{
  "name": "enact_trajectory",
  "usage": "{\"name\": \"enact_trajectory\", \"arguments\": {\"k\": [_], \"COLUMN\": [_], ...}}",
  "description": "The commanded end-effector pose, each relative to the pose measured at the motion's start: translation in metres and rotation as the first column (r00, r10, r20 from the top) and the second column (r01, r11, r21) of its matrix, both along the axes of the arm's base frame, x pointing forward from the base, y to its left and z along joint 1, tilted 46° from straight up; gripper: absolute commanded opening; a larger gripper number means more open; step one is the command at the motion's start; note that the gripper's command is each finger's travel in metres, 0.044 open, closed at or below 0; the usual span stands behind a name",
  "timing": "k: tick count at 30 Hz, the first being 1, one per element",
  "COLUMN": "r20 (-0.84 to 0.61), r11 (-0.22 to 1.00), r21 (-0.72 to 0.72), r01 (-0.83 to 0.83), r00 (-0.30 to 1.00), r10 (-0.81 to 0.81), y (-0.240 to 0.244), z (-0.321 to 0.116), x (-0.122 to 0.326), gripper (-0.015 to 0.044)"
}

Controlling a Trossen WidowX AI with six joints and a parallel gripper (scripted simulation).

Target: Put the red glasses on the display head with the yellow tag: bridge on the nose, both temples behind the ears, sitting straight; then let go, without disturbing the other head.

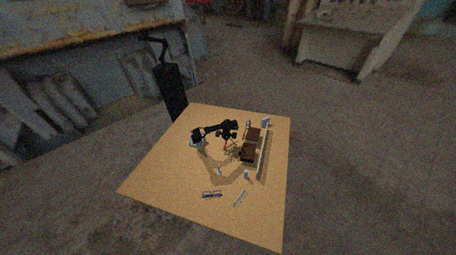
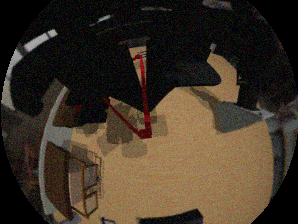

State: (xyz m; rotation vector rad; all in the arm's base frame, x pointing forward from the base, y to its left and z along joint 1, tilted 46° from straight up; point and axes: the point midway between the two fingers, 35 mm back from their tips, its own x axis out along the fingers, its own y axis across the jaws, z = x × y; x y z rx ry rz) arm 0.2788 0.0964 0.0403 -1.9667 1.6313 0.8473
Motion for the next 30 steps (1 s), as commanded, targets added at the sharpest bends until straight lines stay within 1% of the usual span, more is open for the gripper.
{"name": "enact_trajectory", "arguments": {"k": [1, 5, 17, 30], "r20": [0.009, 0.007, 0.004, 0.008], "r11": [1.000, 1.000, 1.000, 1.000], "r21": [0.008, 0.013, 0.029, 0.016], "r01": [0.005, 0.004, -0.001, 0.000], "r00": [1.000, 1.000, 1.000, 1.000], "r10": [-0.005, -0.004, 0.001, 0.000], "y": [0.003, -0.006, -0.061, -0.124], "z": [0.005, 0.016, 0.074, 0.133], "x": [0.000, 0.004, 0.011, -0.005], "gripper": [0.0000, 0.0000, 0.0000, 0.0000]}}
